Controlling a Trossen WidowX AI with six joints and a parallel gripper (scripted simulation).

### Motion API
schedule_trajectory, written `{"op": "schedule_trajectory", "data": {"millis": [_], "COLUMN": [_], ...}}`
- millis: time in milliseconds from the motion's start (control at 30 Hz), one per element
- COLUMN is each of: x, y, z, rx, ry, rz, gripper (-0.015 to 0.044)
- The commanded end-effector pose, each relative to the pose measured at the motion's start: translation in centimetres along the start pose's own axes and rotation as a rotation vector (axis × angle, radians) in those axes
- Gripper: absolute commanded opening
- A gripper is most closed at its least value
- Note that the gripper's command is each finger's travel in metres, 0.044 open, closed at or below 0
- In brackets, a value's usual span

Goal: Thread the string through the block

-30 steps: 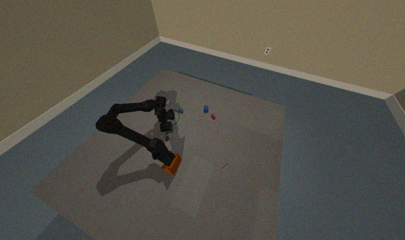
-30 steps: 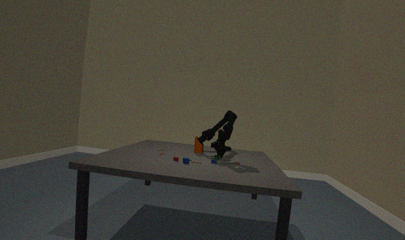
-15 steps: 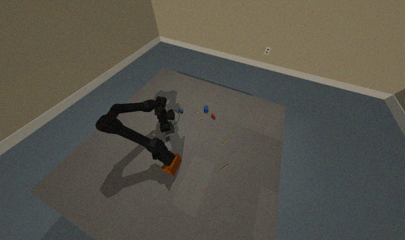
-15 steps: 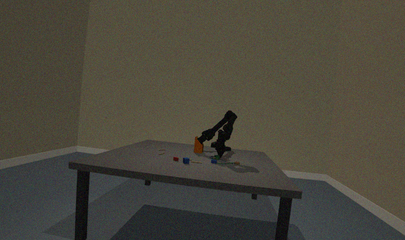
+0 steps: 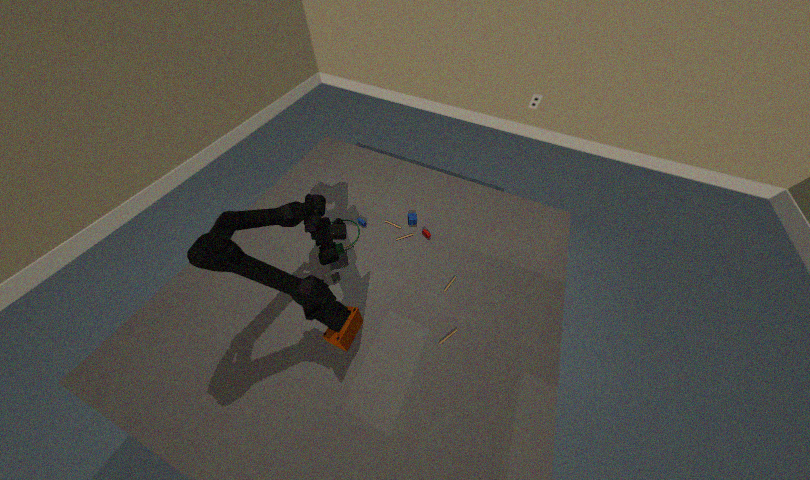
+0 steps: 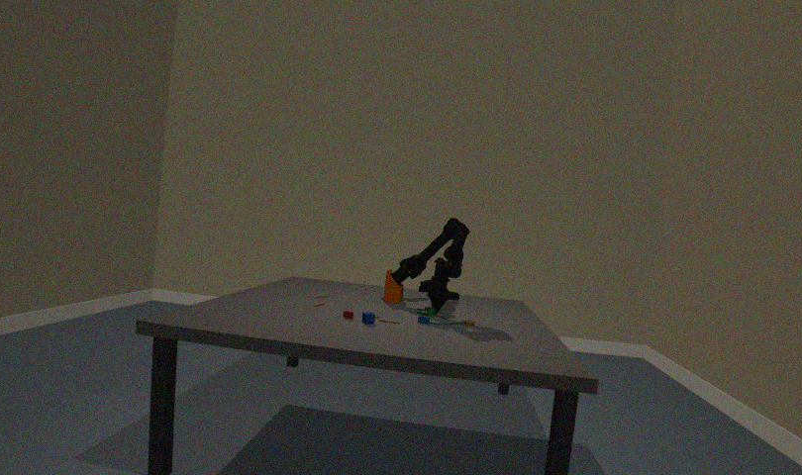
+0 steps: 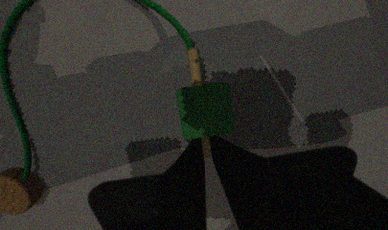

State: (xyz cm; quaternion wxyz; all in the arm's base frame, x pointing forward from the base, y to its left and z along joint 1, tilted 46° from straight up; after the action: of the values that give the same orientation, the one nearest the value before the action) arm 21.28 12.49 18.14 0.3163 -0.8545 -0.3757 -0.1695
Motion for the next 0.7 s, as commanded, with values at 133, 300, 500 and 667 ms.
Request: {"op": "schedule_trajectory", "data": {"millis": [133, 300, 500, 667], "x": [-0.1, -0.1, -0.1, 0.0], "y": [-0.2, -0.4, -1.3, -2.0], "z": [0.0, 0.0, -0.2, -0.3], "rx": [-0.013, -0.013, -0.013, -0.012], "ry": [-0.002, -0.002, -0.004, -0.006], "rz": [0.002, 0.002, 0.001, 0.001], "gripper": [0.0, 0.0, 0.0, 0.0]}}
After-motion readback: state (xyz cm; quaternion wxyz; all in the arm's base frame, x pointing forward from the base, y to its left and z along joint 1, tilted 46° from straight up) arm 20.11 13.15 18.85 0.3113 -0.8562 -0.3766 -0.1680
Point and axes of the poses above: the point midway between the two fingers, 35 mm back from their tips, its own z axis out along the fingers, its own x axis across the jaws, y = z × x, the point moved 10 cm from there along -z, back along the fingers, and after that the axes turned 3 degrees about -z, right-handed, at the moved point
